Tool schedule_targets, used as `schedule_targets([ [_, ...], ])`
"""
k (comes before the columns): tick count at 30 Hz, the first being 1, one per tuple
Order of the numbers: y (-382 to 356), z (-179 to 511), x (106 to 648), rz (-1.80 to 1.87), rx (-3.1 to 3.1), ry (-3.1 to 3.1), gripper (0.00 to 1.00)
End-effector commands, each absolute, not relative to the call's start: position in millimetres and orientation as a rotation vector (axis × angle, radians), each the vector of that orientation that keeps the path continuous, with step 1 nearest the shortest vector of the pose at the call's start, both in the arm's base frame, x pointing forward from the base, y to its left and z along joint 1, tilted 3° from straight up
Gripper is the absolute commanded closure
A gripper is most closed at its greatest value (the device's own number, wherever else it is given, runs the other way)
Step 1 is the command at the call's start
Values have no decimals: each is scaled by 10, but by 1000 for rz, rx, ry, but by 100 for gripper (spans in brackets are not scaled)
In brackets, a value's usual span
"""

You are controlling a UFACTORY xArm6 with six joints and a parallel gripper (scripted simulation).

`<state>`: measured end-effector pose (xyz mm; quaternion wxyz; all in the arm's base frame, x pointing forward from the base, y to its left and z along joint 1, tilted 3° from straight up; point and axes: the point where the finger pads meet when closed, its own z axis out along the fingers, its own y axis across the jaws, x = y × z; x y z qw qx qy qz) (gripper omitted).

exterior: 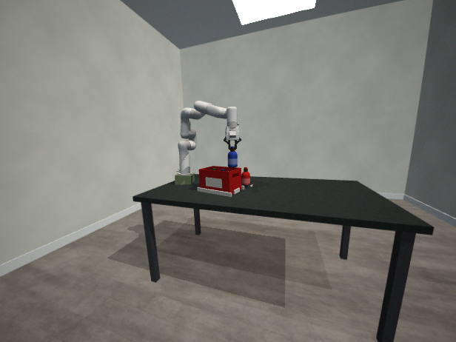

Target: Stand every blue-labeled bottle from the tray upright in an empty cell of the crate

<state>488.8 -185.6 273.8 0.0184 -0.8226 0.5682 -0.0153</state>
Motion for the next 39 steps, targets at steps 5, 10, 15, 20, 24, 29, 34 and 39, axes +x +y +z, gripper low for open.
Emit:
schedule_targets([
  [5,-1860,2757,4897,-56,-2553,1764,100],
  [10,-1860,2748,4898,-56,-2553,1764,100],
  [15,-1861,2720,4899,-56,-2553,1764,100],
  [20,-1861,2676,4901,-56,-2553,1764,100],
  [24,-1861,2633,4904,-56,-2553,1764,100],
  [29,-1861,2596,4905,-56,-2553,1764,100],
  [34,-1862,2535,4908,-56,-2553,1764,100],
  [39,-1862,2477,4911,-56,-2553,1764,100],
])
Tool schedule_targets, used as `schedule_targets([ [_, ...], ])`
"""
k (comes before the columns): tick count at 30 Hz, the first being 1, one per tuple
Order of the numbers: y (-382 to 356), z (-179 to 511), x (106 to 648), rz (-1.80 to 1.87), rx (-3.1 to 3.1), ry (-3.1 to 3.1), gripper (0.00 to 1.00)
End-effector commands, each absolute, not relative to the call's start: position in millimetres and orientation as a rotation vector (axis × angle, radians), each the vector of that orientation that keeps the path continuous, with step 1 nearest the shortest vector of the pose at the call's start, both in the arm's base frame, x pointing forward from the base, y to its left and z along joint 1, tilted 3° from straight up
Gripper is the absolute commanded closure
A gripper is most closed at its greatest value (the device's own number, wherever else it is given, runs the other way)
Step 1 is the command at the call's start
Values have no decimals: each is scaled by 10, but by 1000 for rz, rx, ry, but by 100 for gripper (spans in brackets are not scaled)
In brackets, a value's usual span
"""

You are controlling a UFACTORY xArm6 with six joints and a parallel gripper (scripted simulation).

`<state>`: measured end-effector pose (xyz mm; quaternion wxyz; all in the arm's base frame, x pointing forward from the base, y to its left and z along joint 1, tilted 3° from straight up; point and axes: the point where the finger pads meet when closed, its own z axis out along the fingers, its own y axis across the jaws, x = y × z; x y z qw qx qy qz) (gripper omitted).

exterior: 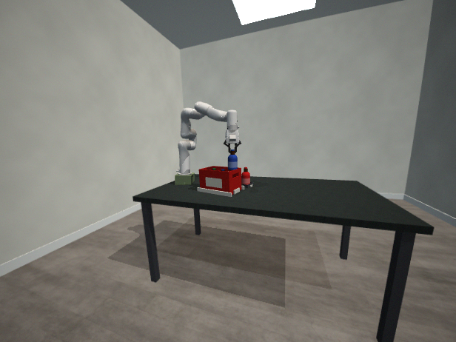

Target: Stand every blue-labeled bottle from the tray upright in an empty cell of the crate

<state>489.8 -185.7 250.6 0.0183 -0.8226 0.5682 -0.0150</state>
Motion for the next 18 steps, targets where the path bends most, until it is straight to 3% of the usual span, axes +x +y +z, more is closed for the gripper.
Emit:
schedule_targets([
  [1,-1862,2466,4912,-56,-2553,1764,100],
  [18,-1862,2380,4916,-56,-2553,1764,100],
])
